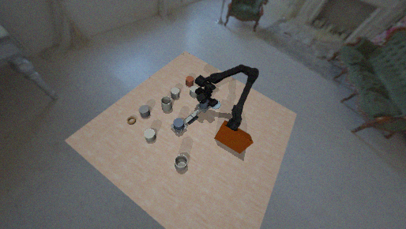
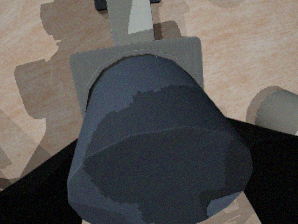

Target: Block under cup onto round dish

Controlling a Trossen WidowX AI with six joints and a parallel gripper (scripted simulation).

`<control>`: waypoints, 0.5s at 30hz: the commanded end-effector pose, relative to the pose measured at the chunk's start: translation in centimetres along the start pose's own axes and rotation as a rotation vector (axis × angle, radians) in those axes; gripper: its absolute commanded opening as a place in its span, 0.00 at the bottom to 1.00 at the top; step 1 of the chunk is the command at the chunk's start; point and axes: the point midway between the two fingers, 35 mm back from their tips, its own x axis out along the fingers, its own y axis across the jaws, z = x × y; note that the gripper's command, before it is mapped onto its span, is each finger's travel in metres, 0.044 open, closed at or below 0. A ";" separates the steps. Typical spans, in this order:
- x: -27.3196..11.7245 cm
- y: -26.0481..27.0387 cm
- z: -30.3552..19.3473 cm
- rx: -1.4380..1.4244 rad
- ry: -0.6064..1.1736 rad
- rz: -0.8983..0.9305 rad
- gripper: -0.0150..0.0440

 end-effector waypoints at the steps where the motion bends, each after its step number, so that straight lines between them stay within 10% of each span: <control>1: -0.7 -0.4 0.3 0.005 -0.013 -0.012 0.25; 15: -2.5 -0.4 0.3 0.005 -0.014 -0.011 0.25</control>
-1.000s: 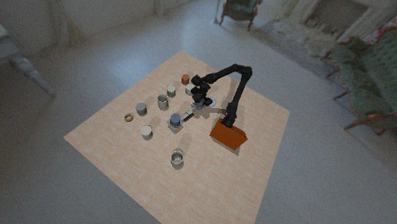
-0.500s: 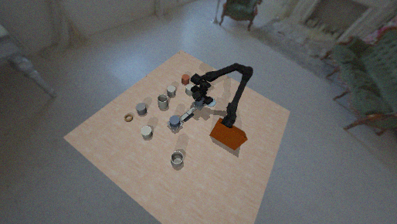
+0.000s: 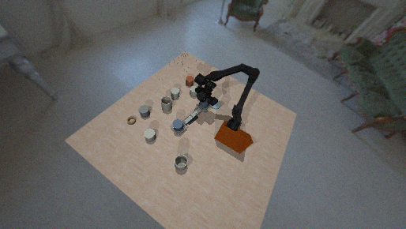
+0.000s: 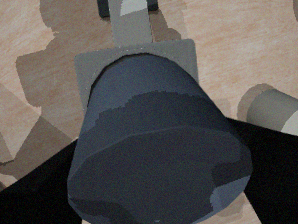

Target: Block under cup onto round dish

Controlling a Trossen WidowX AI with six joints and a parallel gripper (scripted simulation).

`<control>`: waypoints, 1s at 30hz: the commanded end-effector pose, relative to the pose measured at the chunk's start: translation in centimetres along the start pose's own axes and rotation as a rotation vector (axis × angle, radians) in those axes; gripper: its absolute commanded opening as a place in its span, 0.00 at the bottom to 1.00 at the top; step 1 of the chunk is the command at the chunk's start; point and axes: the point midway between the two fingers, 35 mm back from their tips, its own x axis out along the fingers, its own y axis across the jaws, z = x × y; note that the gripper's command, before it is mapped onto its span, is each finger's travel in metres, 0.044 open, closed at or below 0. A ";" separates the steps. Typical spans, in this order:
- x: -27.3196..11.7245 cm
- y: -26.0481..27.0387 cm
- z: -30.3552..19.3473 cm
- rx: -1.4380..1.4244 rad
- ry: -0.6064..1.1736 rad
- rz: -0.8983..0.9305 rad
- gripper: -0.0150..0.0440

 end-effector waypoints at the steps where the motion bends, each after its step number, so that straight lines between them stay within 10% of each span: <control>1: -0.7 -0.3 0.0 0.008 -0.004 -0.010 0.25; 30: -4.4 0.0 -0.2 0.007 0.001 -0.010 0.25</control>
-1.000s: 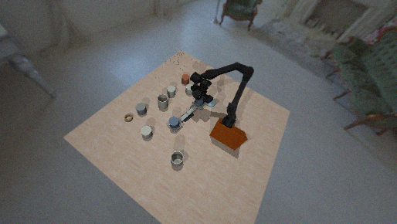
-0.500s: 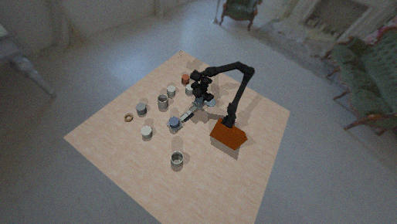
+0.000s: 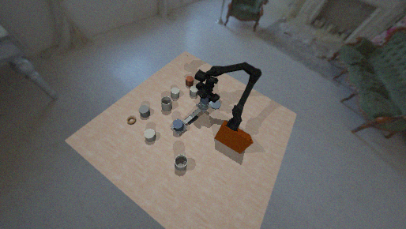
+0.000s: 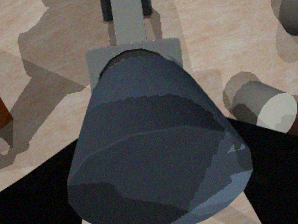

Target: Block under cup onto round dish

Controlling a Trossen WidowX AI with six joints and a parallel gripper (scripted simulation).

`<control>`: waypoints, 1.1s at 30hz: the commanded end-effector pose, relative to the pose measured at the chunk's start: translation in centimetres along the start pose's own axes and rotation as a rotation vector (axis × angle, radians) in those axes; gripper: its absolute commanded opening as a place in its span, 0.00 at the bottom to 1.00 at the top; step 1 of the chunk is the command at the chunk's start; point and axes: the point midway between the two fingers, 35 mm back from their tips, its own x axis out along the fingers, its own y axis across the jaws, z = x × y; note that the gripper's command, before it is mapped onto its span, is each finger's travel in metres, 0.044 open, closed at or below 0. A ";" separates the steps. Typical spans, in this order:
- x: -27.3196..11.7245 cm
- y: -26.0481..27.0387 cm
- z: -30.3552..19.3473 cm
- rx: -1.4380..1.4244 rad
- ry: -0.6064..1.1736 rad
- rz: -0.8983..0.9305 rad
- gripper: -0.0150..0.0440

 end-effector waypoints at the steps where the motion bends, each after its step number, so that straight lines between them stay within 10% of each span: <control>1: -0.6 0.0 -0.1 0.003 0.006 -0.005 0.25; 33: -2.3 0.4 -0.3 -0.001 0.008 -0.002 0.25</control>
